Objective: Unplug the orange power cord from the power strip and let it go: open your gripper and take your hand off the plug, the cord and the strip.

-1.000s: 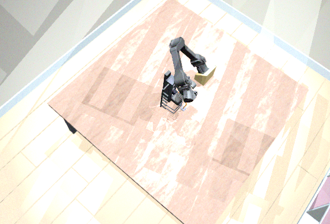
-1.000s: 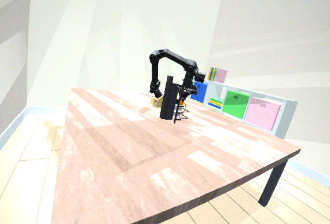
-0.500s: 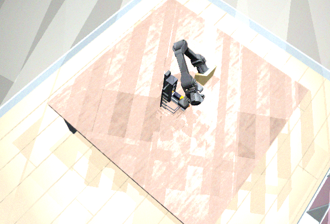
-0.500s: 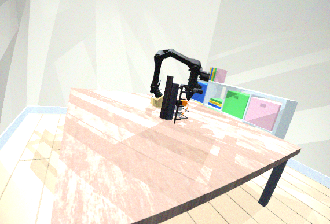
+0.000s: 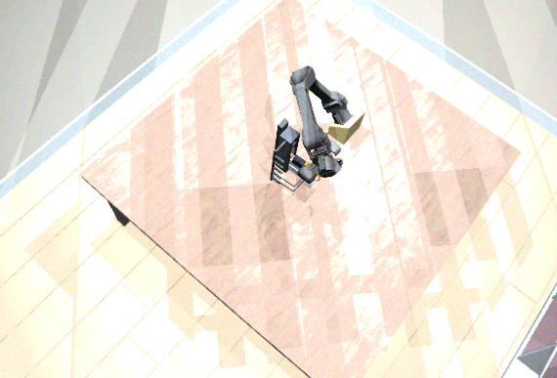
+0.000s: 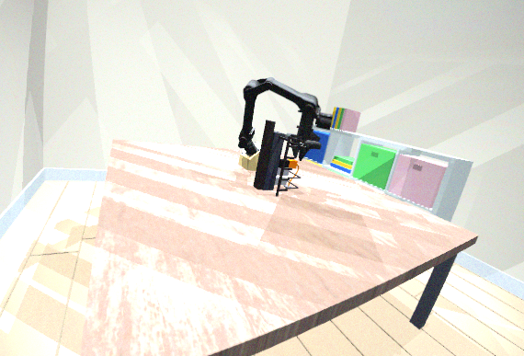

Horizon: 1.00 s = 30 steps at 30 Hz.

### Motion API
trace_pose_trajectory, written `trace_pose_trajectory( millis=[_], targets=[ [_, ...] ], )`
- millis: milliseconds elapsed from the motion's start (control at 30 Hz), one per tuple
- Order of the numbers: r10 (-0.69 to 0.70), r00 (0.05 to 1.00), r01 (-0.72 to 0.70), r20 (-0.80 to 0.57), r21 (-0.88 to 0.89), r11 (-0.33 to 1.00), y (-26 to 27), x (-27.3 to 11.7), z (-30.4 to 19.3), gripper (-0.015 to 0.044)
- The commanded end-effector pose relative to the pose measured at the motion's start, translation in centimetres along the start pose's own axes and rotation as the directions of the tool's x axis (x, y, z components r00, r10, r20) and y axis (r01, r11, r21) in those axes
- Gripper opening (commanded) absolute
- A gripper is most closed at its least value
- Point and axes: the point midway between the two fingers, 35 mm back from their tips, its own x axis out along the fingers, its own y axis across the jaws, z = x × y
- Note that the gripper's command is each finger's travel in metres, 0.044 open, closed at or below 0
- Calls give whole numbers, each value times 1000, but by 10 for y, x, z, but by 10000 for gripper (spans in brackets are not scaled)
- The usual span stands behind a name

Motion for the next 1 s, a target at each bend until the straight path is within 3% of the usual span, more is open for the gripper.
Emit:
trace_pose_trajectory(
  millis=[0, 967],
  targets=[
    [-17, 1000, 17, 0, -19, 1000, -1, -6, 1, 160],
    [-17, 1000, 17, -2, -20, 1000, 1, -6, -40, 160]
  ],
)
